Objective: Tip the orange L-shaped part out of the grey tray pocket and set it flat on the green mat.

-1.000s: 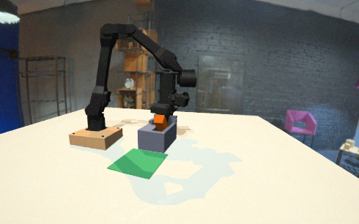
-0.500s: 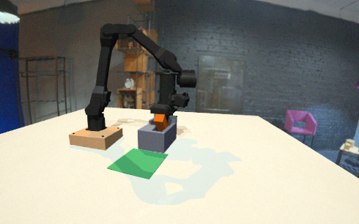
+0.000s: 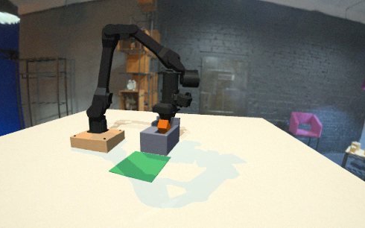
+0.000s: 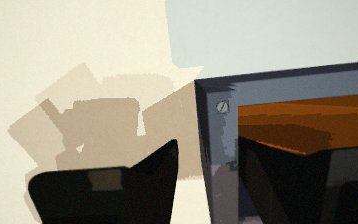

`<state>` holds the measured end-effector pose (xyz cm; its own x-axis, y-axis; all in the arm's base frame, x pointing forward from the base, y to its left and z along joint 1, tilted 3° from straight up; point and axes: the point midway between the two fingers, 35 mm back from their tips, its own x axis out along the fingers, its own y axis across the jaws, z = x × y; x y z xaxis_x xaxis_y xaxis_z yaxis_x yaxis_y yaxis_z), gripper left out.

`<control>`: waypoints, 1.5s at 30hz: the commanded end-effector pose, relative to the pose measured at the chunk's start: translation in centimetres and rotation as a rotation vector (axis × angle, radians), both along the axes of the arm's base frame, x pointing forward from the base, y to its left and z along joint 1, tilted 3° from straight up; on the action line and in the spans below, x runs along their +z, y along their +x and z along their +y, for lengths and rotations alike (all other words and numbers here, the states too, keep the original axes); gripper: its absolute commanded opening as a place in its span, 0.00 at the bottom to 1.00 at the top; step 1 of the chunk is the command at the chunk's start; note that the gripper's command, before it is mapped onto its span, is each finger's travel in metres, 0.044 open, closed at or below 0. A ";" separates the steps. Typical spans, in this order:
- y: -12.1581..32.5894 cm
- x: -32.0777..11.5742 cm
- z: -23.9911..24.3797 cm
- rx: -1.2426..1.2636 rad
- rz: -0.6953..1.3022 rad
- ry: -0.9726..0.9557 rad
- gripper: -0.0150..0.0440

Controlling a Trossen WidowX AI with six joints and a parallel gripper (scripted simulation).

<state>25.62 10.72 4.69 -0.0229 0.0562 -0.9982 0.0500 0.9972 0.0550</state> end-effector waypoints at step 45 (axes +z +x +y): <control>0.8 9.8 -2.7 0.258 -0.037 0.006 0.73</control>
